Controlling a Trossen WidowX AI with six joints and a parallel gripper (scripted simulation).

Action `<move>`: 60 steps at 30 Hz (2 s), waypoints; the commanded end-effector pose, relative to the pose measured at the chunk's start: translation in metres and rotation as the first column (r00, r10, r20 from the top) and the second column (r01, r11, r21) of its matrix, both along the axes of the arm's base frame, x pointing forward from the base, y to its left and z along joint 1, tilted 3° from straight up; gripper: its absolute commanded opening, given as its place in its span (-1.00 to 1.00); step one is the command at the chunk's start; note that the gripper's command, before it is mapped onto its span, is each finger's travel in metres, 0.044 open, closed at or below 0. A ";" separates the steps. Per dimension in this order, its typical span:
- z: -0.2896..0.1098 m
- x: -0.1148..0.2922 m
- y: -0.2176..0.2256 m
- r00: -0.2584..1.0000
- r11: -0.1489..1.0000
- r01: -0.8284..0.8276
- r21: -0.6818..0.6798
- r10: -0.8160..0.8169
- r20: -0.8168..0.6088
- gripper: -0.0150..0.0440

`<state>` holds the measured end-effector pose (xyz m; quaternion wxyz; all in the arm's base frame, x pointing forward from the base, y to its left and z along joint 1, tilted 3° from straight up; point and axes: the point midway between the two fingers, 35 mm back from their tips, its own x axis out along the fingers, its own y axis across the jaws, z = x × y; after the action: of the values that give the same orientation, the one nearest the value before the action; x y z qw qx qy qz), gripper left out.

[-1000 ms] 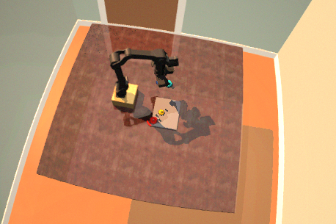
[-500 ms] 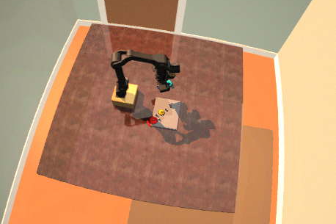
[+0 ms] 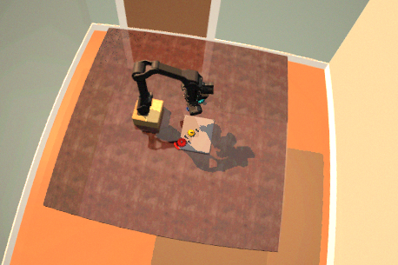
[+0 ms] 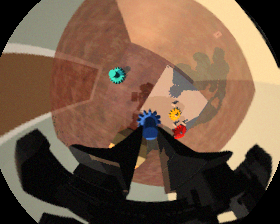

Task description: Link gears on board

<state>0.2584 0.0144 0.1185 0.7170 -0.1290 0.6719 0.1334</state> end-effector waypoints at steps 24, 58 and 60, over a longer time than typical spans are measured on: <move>-0.024 0.002 -0.049 1.000 1.000 -0.005 -0.001 0.005 -0.007 -0.49; -0.053 -0.009 -0.113 1.000 1.000 -0.004 -0.003 0.004 -0.003 -0.49; -0.054 -0.011 -0.117 1.000 1.000 -0.004 -0.003 0.004 -0.003 -0.49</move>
<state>0.2505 -0.1000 0.0678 0.7165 -0.1324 0.6725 0.1298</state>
